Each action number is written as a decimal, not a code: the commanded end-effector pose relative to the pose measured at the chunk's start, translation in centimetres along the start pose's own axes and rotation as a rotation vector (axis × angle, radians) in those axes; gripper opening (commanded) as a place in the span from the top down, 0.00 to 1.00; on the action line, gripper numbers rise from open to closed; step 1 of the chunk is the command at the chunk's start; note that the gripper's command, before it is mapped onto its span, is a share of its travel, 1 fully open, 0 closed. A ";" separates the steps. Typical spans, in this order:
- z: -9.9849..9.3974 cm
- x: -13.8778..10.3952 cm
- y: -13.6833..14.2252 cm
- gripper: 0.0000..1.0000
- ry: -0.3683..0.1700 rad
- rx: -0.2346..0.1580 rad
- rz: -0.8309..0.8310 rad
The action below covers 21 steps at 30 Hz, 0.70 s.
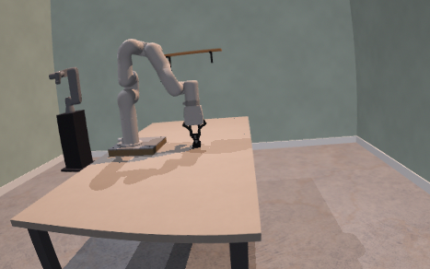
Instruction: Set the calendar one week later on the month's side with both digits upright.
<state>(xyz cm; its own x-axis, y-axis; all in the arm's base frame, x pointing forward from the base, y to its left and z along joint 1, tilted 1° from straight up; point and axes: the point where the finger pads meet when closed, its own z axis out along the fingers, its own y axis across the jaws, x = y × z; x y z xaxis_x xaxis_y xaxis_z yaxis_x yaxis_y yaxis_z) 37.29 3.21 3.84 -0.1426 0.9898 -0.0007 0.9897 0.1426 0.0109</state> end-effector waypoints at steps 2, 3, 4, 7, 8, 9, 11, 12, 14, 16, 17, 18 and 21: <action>0.4 0.0 0.1 0.73 0.000 -0.003 0.000; 0.4 0.0 0.1 0.73 0.000 -0.003 0.000; 0.5 0.0 0.1 0.73 0.000 -0.003 0.000; 0.6 0.0 0.1 0.73 0.000 -0.003 0.000; 0.7 0.0 0.1 0.73 0.000 -0.003 0.000; 0.8 0.0 0.1 0.73 0.000 -0.003 0.000; 1.0 0.0 0.1 0.73 0.000 -0.003 0.000; 1.1 0.0 0.1 0.73 0.000 -0.003 0.000; 1.3 0.0 0.1 0.73 0.000 -0.003 0.000; 1.4 0.0 0.1 0.73 0.000 -0.003 0.000; 1.5 0.0 0.1 0.73 0.000 -0.003 0.000; 1.6 0.0 0.1 0.73 0.000 -0.003 0.000; 1.7 0.0 0.1 0.73 0.000 -0.003 0.000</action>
<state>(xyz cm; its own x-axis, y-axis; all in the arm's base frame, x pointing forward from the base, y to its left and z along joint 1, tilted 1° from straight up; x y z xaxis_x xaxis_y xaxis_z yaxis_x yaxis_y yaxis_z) 37.28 3.25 2.36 -0.1426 0.9898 -0.0006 0.9897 0.1426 0.0107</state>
